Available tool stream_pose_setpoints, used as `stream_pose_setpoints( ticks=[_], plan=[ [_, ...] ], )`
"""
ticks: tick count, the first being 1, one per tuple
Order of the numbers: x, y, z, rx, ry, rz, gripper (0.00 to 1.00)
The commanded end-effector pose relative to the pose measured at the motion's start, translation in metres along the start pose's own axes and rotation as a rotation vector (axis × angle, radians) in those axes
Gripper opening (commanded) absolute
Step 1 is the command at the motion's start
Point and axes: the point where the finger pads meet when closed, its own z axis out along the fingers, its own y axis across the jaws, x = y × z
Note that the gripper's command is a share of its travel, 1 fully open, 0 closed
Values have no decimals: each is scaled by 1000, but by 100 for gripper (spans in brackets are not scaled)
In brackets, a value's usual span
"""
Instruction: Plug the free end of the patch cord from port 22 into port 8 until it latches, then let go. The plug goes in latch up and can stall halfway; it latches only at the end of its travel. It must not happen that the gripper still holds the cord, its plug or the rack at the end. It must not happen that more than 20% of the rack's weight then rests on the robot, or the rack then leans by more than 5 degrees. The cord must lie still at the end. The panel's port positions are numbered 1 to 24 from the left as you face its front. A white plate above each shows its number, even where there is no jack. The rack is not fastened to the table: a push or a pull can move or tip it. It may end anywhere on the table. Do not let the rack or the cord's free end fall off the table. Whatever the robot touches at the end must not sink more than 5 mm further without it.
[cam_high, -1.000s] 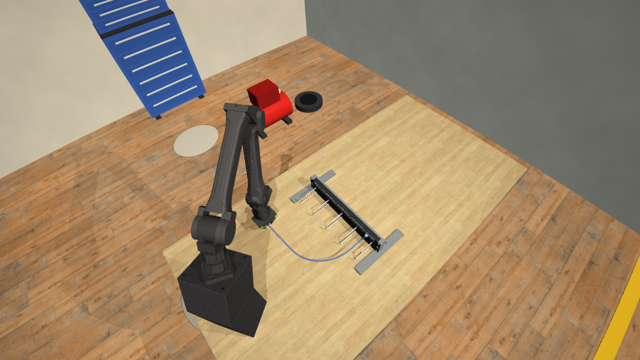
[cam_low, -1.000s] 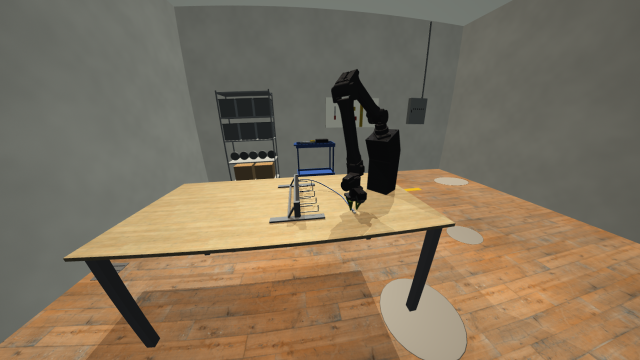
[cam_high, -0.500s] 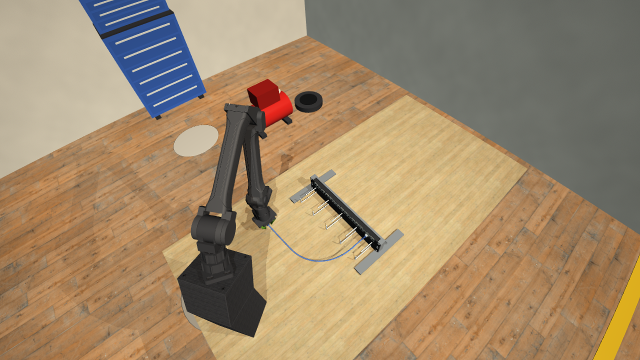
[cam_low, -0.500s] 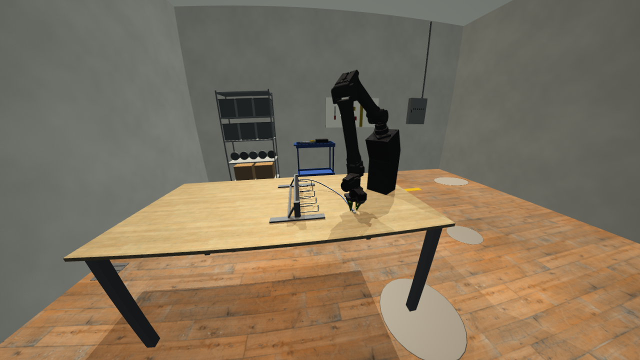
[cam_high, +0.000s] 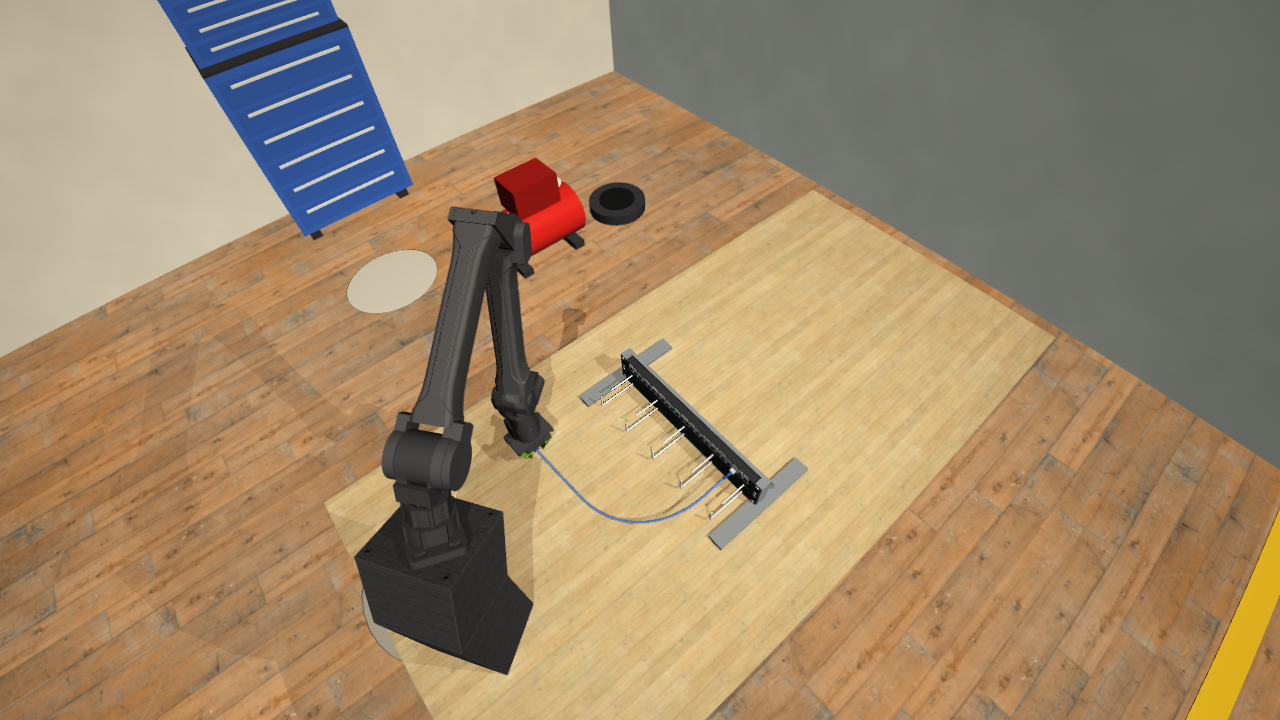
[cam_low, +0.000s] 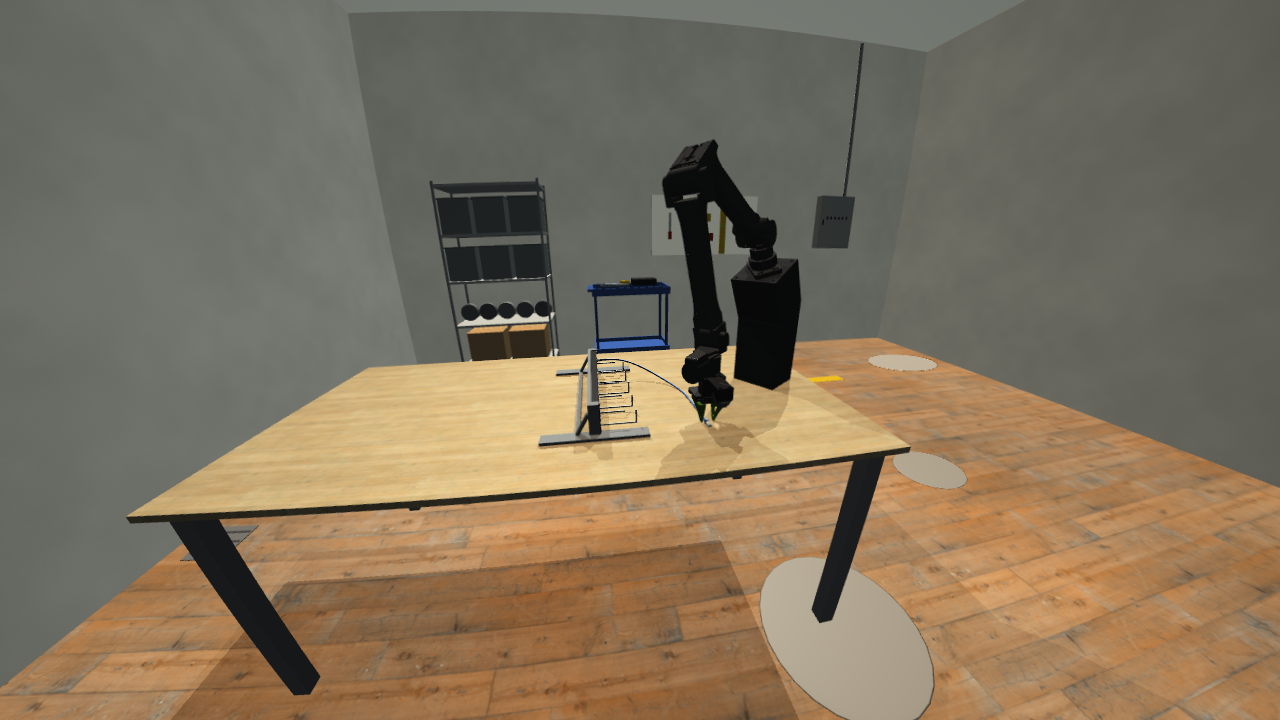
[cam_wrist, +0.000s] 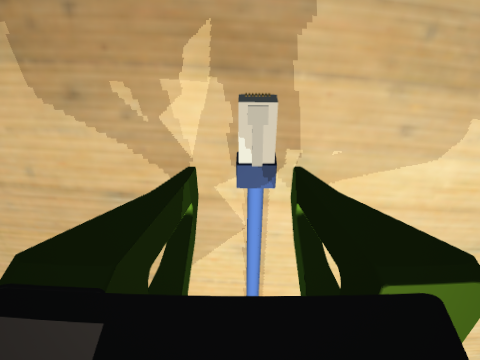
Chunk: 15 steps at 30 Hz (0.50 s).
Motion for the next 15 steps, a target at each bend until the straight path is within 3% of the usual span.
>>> stream_pose_setpoints(
  ticks=[1, 15],
  plan=[
    [-5, -12, -2, 25, -17, 12, 36],
    [-5, -15, -5, 30, -19, 15, 36]
  ],
)
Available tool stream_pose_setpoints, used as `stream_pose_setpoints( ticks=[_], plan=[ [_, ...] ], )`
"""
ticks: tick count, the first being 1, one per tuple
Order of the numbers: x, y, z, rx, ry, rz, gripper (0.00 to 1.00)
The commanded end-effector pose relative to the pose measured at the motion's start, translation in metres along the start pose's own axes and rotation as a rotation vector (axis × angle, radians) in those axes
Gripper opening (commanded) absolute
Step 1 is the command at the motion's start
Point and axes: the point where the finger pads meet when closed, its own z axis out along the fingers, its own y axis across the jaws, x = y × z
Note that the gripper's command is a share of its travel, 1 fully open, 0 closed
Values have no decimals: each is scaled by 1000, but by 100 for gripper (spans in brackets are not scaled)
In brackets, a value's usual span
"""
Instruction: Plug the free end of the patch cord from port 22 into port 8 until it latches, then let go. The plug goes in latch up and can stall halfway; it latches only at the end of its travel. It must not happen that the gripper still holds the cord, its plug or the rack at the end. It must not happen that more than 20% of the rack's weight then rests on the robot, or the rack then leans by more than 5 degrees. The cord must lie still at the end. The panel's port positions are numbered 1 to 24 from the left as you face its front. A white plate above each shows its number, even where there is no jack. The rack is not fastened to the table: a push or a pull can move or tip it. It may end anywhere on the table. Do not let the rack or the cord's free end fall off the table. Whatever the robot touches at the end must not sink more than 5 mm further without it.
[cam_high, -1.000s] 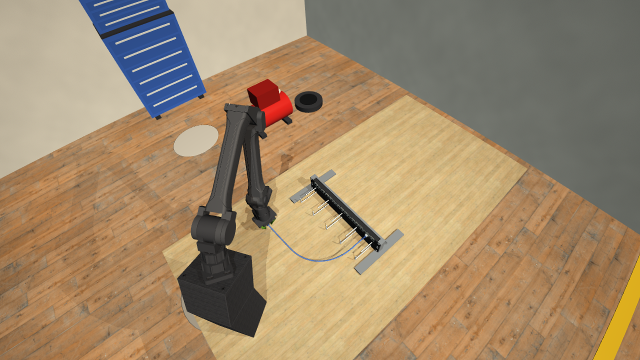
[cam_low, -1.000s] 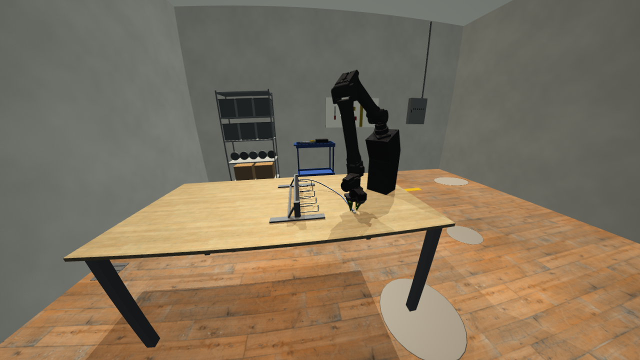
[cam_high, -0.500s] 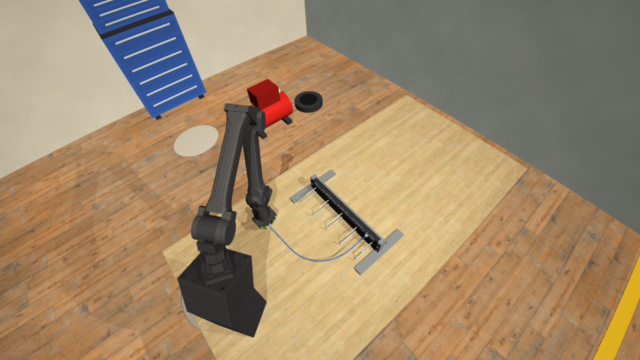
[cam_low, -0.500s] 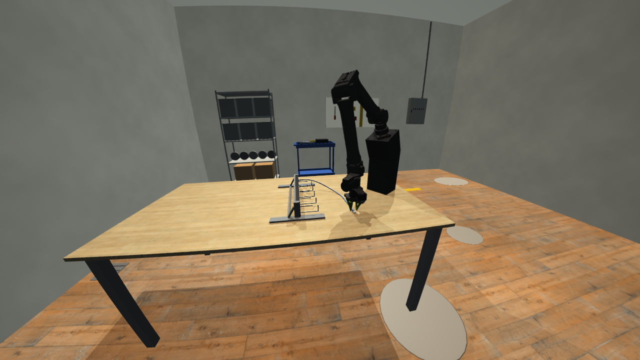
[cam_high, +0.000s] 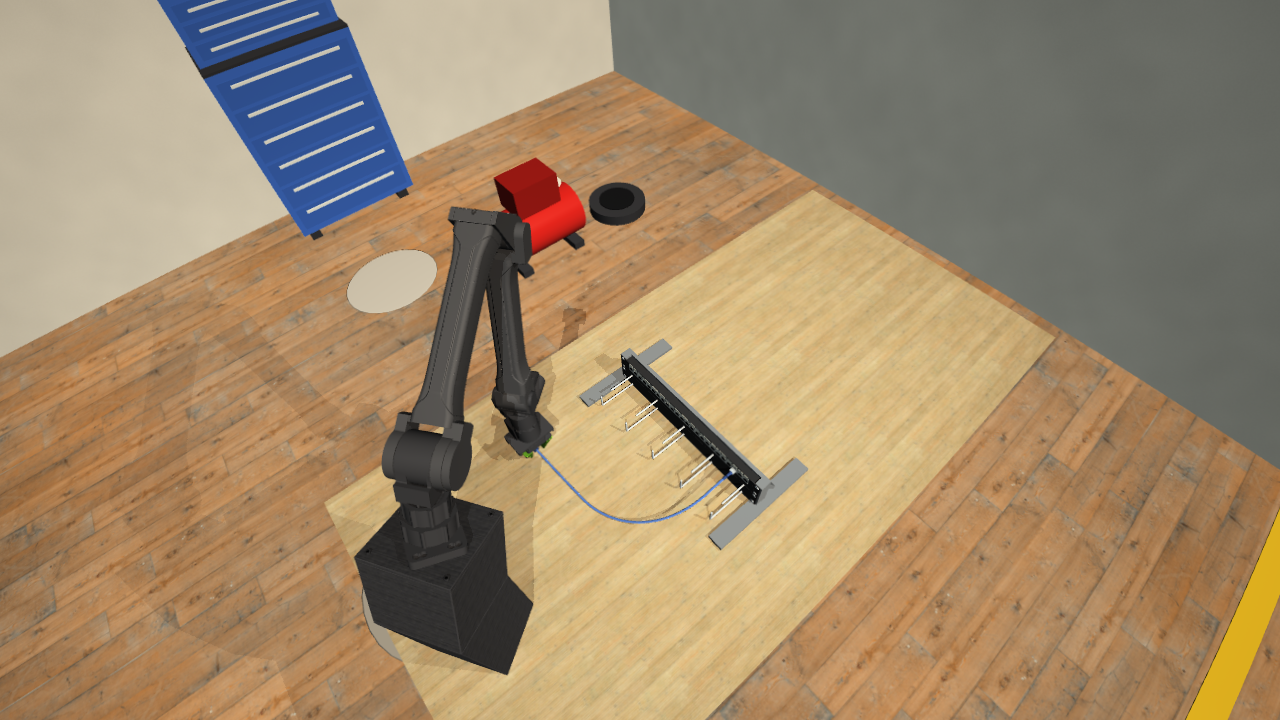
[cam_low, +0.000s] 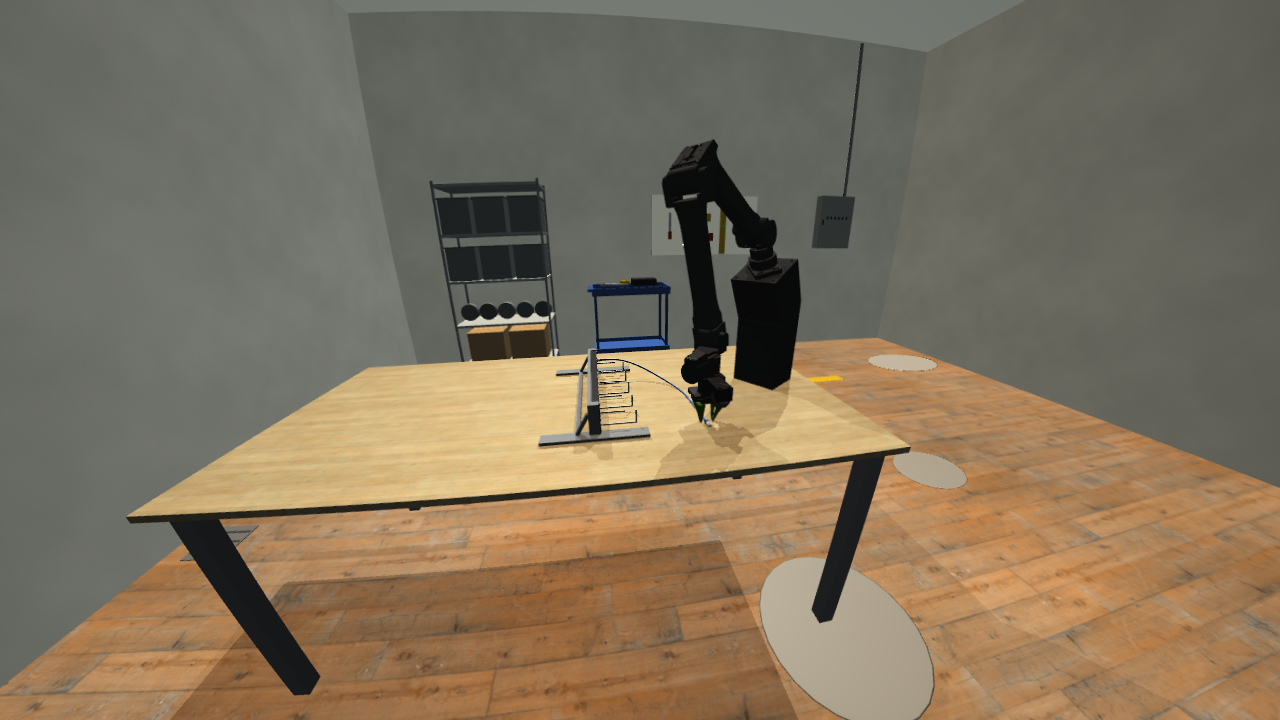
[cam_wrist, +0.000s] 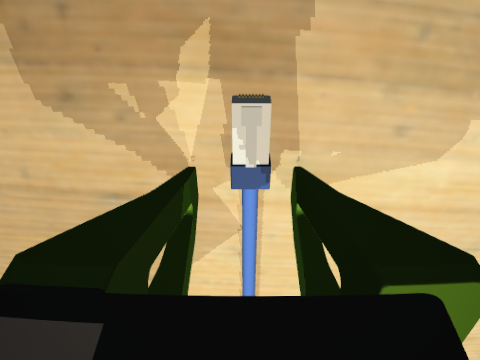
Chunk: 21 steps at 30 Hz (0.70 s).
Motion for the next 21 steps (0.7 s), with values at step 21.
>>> stream_pose_setpoints(
  ticks=[21],
  plan=[
    [-12, -18, -7, 38, -29, 6, 36]
  ],
)
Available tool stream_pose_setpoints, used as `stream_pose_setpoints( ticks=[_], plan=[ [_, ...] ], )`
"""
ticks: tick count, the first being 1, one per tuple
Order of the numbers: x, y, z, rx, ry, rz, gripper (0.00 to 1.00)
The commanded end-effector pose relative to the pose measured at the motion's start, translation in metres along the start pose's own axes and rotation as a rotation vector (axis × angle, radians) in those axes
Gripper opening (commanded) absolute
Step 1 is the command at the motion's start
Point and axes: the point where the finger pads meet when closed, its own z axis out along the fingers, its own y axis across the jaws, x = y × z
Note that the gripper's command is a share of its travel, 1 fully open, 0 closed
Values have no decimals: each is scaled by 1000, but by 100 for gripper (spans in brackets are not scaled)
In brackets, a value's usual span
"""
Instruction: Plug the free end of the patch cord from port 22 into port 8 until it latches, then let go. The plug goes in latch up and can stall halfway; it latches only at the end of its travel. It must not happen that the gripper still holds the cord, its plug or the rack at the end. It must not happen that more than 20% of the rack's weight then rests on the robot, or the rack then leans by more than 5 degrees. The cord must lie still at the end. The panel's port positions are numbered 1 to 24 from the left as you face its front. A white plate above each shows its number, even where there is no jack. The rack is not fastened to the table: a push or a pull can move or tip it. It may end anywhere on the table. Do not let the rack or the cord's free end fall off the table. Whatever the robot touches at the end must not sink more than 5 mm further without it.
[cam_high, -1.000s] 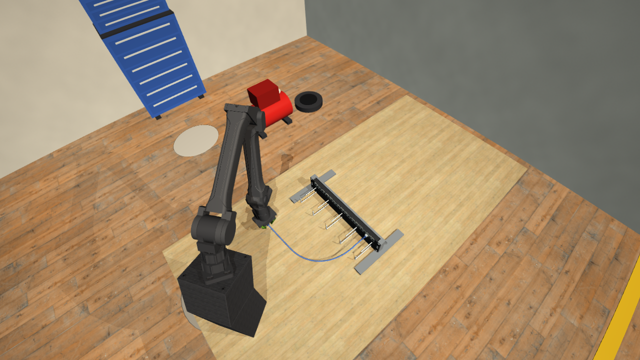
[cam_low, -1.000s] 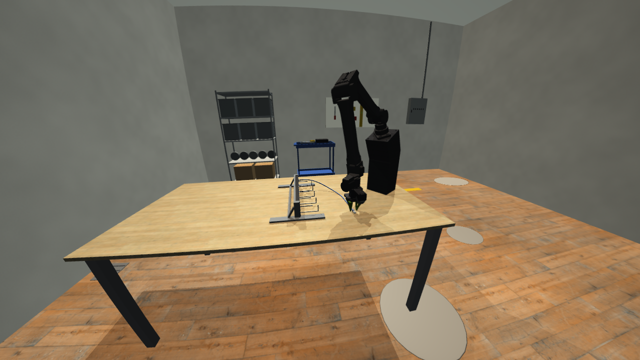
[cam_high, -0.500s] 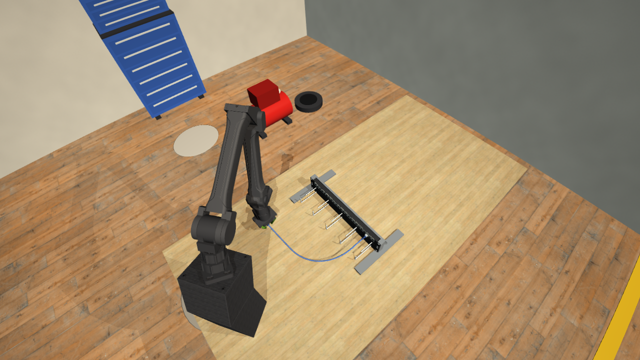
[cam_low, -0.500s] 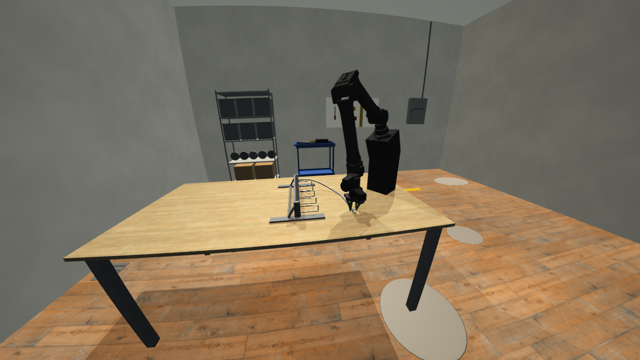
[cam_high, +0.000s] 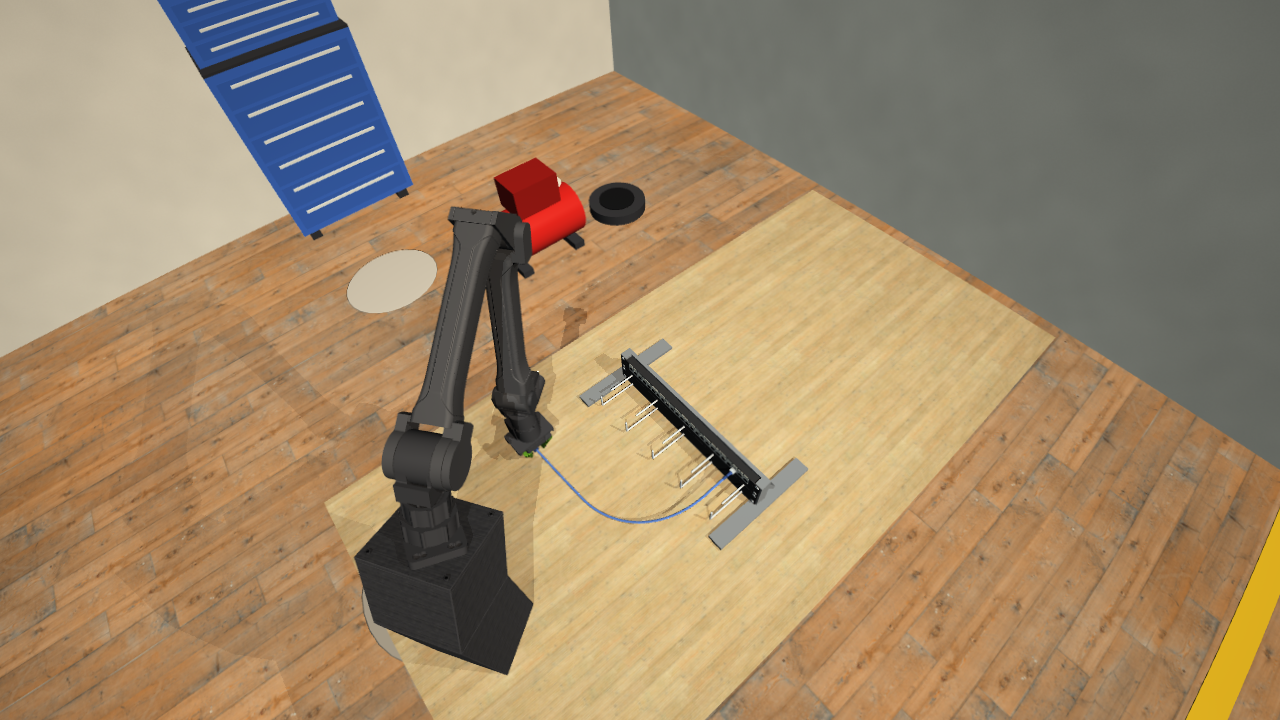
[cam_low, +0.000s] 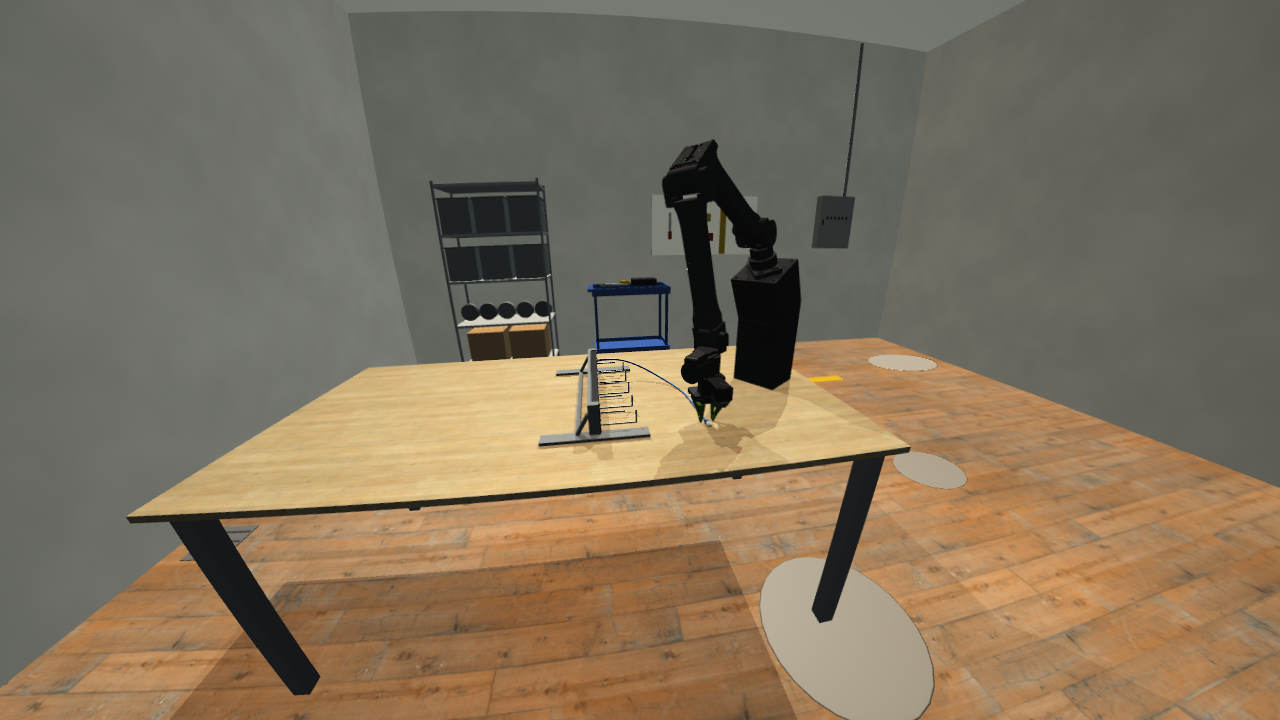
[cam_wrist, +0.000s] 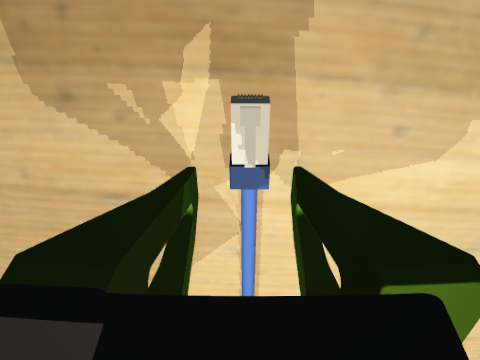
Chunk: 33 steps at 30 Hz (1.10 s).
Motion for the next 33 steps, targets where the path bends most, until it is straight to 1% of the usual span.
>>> stream_pose_setpoints(
  ticks=[1, 33],
  plan=[
    [-12, -17, -7, 37, -29, 5, 0],
    [-9, -8, -6, 23, -22, -4, 0]
  ],
)
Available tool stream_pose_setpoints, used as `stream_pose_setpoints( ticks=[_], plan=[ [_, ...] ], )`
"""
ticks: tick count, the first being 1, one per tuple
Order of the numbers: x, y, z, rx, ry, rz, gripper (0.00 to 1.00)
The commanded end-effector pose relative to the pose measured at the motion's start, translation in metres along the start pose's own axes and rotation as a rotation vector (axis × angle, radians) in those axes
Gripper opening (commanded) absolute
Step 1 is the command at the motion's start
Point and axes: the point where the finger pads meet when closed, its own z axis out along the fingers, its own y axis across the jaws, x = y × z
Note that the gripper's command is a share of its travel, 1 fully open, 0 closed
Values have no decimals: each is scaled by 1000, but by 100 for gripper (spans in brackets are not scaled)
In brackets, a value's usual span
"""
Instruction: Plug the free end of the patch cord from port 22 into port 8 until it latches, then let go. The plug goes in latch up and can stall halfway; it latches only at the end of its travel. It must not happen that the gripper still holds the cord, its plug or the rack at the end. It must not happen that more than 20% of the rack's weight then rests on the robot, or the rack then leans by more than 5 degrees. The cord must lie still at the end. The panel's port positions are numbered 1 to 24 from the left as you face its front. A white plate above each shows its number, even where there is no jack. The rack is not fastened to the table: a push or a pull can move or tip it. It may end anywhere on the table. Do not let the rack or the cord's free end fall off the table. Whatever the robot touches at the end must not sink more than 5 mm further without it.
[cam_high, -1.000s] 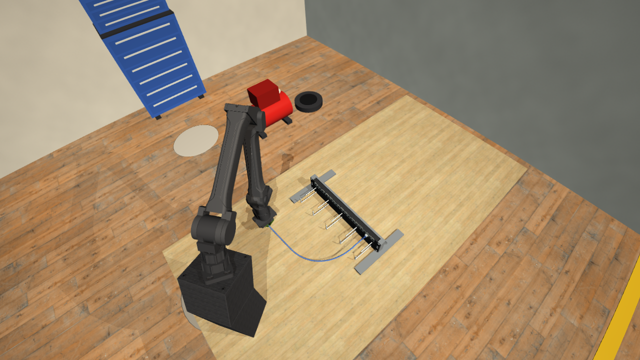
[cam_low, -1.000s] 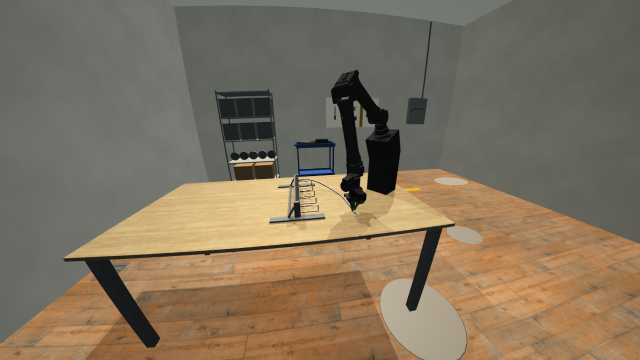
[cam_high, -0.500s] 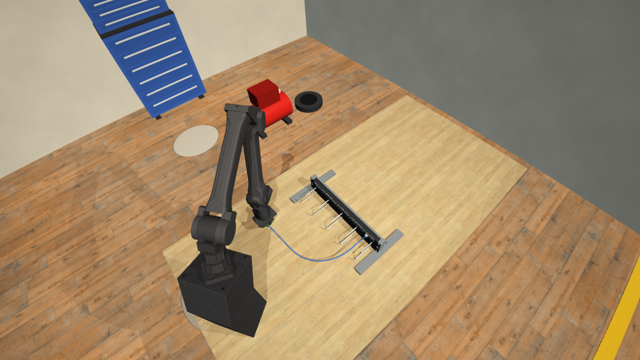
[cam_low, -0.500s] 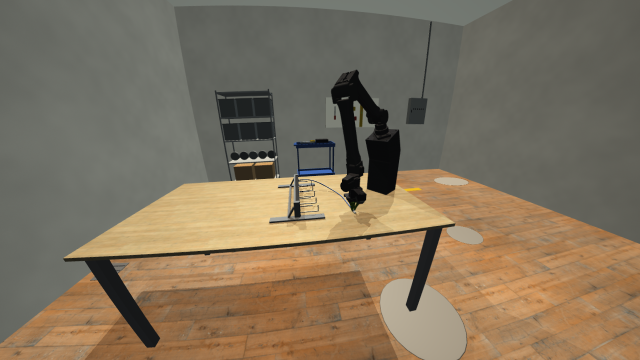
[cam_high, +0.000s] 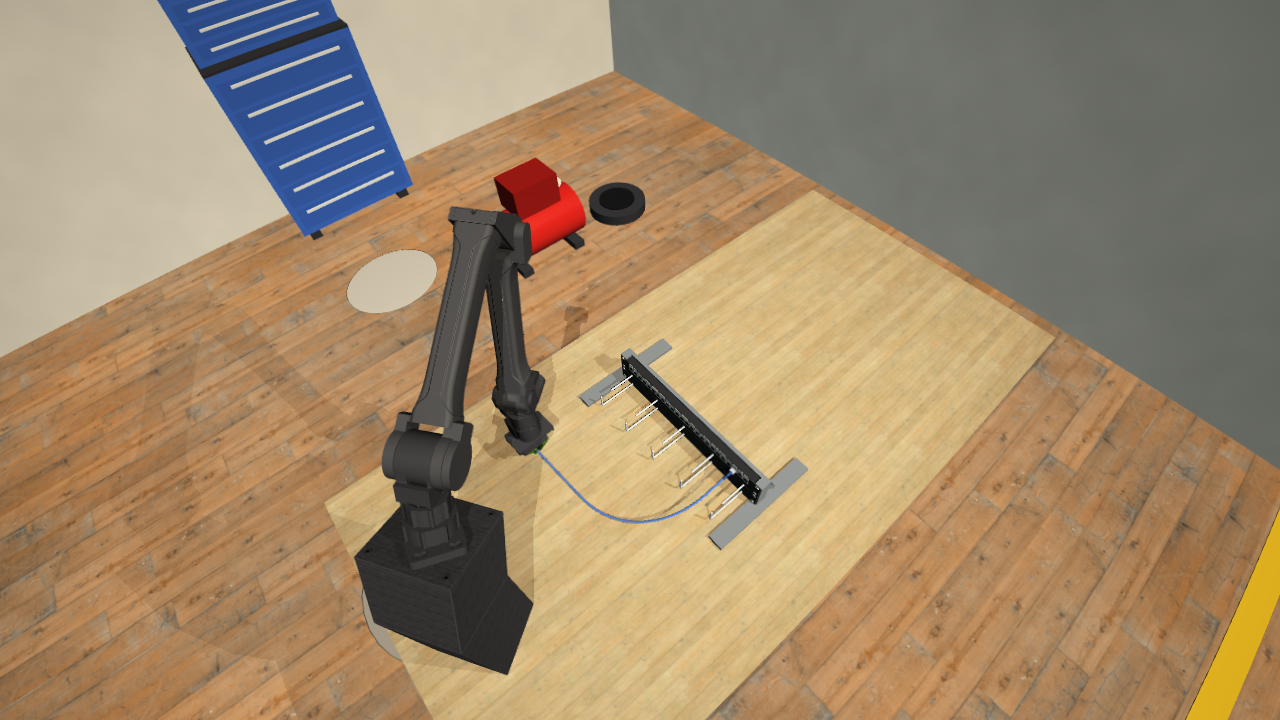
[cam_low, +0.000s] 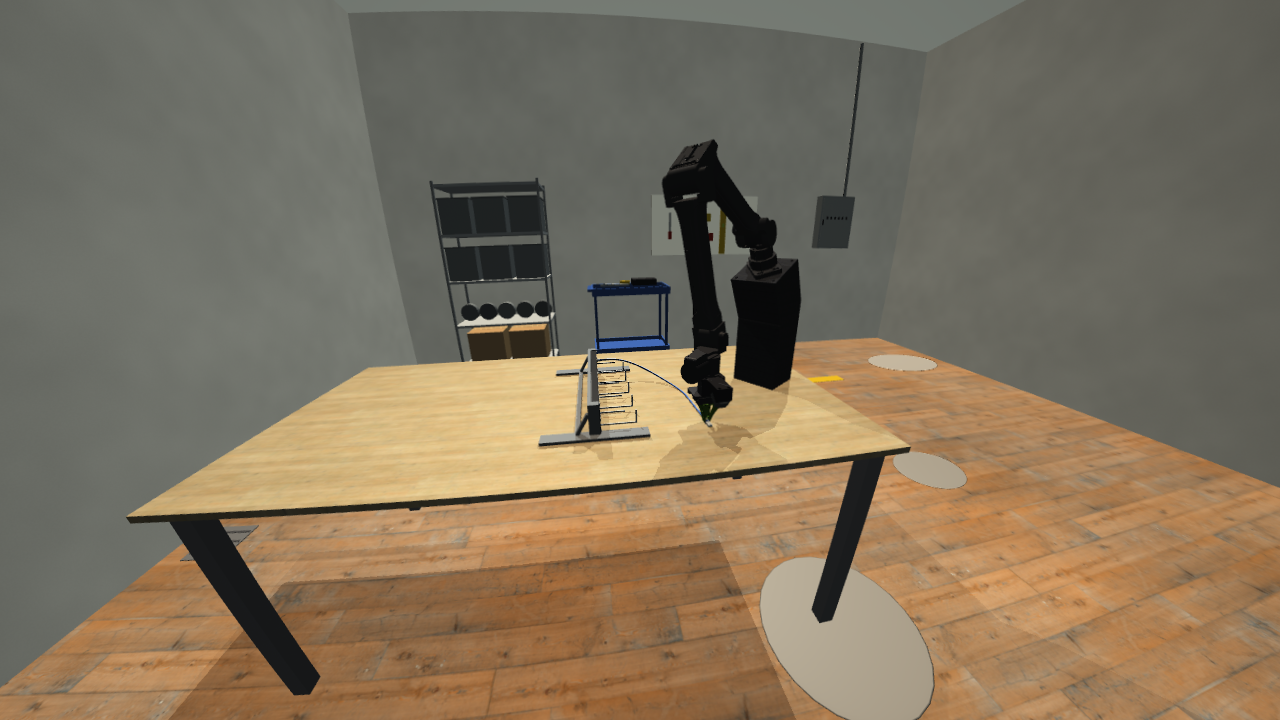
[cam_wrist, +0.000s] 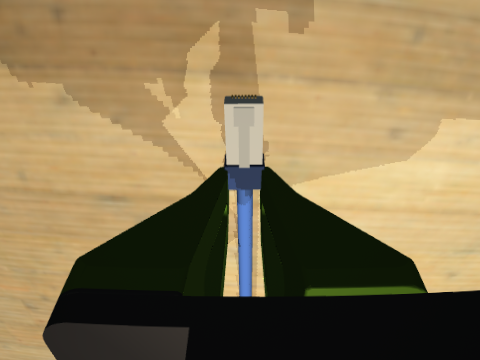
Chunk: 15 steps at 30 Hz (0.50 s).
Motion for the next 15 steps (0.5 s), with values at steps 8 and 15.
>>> stream_pose_setpoints(
  ticks=[8, 15],
  plan=[
    [-7, -5, -7, 18, -18, -6, 0],
    [-6, -3, -7, 15, -17, -8, 0]
  ],
)
